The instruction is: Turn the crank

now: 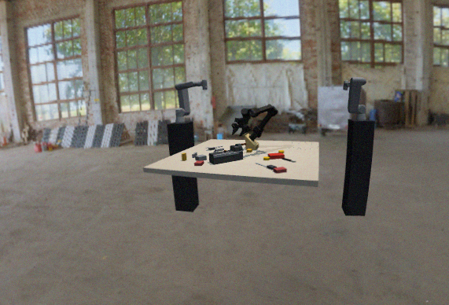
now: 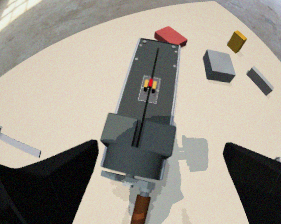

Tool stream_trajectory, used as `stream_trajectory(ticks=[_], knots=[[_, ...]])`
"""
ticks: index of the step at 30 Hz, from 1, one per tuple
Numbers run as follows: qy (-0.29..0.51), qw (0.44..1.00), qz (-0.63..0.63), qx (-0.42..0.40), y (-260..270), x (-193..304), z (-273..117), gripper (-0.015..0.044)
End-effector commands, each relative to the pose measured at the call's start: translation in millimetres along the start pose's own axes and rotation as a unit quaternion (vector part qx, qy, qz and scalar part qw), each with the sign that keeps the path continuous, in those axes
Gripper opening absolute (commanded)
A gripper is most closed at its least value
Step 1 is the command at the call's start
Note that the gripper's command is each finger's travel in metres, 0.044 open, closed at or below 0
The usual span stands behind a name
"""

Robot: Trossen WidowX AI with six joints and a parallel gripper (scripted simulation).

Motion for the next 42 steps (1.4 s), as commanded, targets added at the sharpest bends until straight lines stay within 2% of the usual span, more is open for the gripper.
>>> stream_trajectory(ticks=[1, 16, 26, 42], knots=[[0.007, 0.999, -0.032, -0.024, -6, -16, 10, 0.0440], [0.011, 0.984, -0.139, -0.111, -48, -65, 49, 0.0440], [0.011, 0.984, -0.139, -0.112, -45, -30, 89, 0.0440], [0.011, 0.984, -0.139, -0.112, -45, -30, 89, 0.0440]])
Point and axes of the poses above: the point midway between the two fingers, 35 mm back from their tips, its own z axis out along the fingers, its own y axis across the jaws, x = y × z, the point moved 3 cm from there along -z, back along the fingers, and after that the axes turned 2 degrees about -z, right-handed, at the moved point
